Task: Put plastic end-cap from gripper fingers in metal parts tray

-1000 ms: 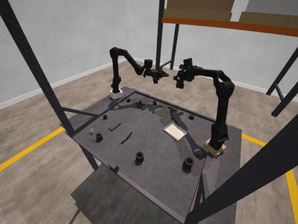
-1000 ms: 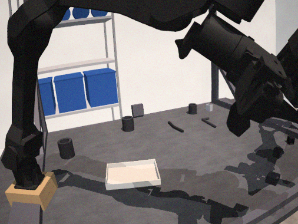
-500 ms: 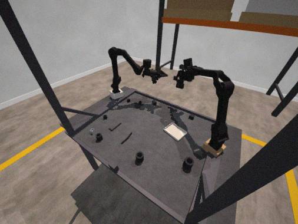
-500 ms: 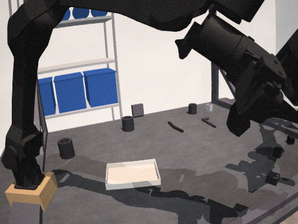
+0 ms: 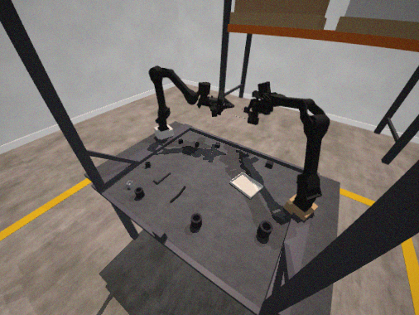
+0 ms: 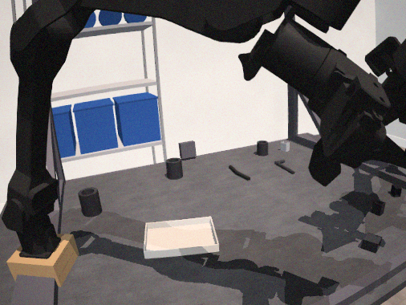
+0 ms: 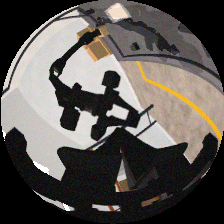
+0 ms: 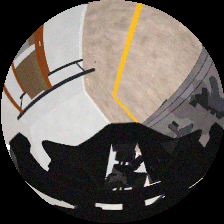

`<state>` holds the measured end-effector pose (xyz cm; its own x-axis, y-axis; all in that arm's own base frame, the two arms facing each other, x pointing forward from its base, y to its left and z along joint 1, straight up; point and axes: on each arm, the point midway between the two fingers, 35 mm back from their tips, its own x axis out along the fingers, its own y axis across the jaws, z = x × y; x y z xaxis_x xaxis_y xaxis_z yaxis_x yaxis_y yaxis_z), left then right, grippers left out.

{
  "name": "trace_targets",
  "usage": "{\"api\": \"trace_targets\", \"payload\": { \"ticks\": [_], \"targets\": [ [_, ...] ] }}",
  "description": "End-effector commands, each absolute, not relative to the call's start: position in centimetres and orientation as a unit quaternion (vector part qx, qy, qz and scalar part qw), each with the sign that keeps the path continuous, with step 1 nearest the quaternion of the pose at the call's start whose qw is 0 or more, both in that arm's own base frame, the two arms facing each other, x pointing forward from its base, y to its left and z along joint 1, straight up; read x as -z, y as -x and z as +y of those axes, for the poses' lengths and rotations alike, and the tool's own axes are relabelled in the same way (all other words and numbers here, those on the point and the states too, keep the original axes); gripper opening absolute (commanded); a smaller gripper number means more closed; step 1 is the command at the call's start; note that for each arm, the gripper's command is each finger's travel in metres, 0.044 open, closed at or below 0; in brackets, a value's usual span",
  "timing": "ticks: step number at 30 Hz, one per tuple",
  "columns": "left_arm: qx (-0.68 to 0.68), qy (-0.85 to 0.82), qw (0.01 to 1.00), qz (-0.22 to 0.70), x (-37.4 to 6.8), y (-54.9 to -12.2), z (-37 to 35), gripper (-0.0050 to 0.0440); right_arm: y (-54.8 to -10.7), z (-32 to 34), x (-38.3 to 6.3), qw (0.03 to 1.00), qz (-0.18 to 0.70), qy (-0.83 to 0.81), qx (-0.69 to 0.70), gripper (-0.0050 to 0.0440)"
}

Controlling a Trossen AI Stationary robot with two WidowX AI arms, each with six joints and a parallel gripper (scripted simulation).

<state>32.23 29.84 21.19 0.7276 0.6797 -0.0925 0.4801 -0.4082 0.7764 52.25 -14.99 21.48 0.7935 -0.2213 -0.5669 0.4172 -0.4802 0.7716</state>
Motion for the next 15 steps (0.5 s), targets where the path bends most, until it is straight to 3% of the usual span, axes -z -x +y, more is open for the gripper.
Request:
{"api": "trace_targets", "payload": {
  "ticks": [1, 15],
  "targets": [
    [-0.15, -0.806, 0.485, 0.305, -23.5, -33.2, 27.3, 0.0, -52.2, -15.0, -23.0, 0.511, 0.051, -0.802, 0.304, 0.0],
    [-0.175, -0.7, 0.662, 0.203, -26.3, -35.0, 21.0, 0.0, -52.2, -15.0, -23.0, 0.511, 0.051, -0.802, 0.304, 0.0]
  ]
}}
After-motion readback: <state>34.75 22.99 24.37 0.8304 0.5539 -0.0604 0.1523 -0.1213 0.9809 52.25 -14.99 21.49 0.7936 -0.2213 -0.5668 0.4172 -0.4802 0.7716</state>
